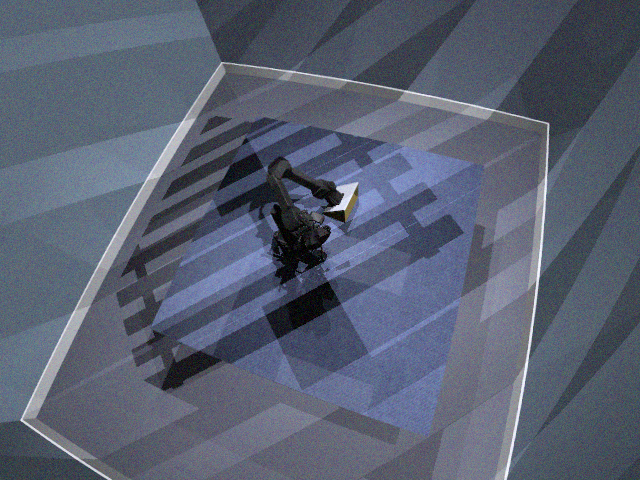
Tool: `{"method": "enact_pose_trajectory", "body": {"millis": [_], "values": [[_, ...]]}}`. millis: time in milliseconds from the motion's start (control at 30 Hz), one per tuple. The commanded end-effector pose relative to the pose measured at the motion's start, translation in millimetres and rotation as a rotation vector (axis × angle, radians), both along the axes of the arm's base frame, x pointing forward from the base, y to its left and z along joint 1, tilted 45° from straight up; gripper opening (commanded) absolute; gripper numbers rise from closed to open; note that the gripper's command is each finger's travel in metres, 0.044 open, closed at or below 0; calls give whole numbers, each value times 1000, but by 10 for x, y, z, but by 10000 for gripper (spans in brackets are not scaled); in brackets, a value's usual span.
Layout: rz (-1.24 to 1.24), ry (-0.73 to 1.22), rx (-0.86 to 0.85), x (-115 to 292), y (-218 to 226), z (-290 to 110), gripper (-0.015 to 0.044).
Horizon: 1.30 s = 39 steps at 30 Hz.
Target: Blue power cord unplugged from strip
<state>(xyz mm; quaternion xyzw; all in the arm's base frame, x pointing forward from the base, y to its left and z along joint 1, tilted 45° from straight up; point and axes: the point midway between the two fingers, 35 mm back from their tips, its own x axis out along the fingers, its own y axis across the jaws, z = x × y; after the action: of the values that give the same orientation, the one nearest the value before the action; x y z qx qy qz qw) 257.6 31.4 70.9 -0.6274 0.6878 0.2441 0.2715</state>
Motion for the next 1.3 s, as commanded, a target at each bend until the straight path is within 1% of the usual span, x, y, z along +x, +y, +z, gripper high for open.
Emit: {"method": "enact_pose_trajectory", "body": {"millis": [0, 367, 500, 800, 933, 1067, 1267], "values": [[8, -9, 61, 34, 244, -138, 0], [9, -9, 62, 39, 392, -239, 0], [10, -8, 57, 16, 305, -225, 105], [10, -8, 57, 16, 305, -225, 341], [11, -8, 59, 46, 480, -328, 440], [10, -9, 61, 61, 802, -537, 440], [10, -9, 61, 61, 824, -551, 440]]}}
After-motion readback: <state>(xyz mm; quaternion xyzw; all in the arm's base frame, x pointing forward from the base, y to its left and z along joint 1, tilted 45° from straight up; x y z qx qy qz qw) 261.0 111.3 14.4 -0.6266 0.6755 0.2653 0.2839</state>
